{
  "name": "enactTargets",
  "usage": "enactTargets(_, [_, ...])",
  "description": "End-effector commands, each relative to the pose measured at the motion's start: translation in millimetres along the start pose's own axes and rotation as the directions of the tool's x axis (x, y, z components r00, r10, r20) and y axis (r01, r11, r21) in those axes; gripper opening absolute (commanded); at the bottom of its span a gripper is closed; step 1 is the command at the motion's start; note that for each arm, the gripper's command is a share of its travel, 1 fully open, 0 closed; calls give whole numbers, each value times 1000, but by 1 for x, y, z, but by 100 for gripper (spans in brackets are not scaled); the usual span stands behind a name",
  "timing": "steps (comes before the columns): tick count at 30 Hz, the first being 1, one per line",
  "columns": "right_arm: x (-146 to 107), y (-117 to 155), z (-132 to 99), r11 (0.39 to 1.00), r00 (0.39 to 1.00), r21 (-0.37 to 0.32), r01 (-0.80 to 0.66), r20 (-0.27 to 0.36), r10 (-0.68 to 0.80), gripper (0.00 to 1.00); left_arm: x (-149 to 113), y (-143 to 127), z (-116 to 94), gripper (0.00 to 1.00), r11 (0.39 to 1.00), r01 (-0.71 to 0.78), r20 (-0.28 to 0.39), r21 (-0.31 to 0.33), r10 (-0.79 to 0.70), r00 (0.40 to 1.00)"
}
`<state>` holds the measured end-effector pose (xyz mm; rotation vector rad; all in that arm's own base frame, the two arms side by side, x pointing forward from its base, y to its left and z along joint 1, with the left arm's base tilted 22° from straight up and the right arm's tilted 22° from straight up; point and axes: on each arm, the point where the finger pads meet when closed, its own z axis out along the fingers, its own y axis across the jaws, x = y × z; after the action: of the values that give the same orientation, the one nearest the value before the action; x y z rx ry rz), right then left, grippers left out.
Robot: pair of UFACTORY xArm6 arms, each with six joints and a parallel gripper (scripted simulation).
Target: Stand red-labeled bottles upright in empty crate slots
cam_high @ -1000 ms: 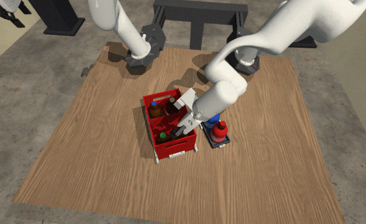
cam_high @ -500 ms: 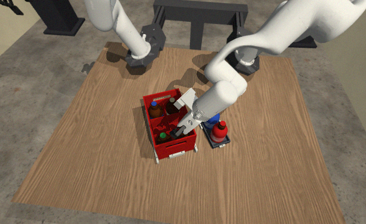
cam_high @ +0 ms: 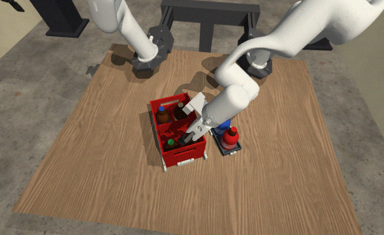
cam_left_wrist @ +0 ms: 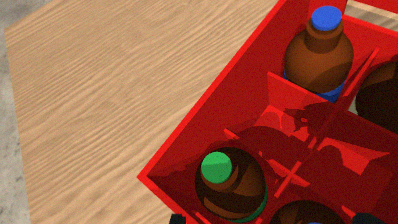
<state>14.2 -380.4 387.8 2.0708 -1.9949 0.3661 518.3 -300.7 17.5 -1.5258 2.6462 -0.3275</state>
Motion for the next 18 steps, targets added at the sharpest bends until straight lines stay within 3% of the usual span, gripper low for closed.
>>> enactTargets(1, [1, 1, -2, 1000, 1000, 0, -3, -5, 3, 100, 1, -2, -2, 100, 1000, -1, 0, 5, 1, 1000])
enactTargets(6, [1, 1, -2, 1000, 1000, 0, -3, -5, 3, 100, 2, -2, -1, 100, 1000, -1, 1, 0, 1, 1000])
enactTargets(9, [1, 1, -2, 1000, 1000, 0, -3, -5, 3, 100, 22, -1, 7, 100, 999, 7, 15, -48, -6, 1000])
enactTargets(11, [1, 1, -2, 1000, 1000, 0, -3, -5, 3, 100, 46, 1, 17, 100, 994, 21, 51, -108, -15, 999])
enactTargets(15, [1, 1, -2, 1000, 1000, 0, -3, -5, 3, 100, 59, 3, 23, 100, 990, 33, 82, -140, -21, 996])
enactTargets(18, [1, 1, -2, 1000, 1000, 0, -3, -5, 3, 100, 82, 8, 33, 100, 979, 68, 170, -191, -35, 985])
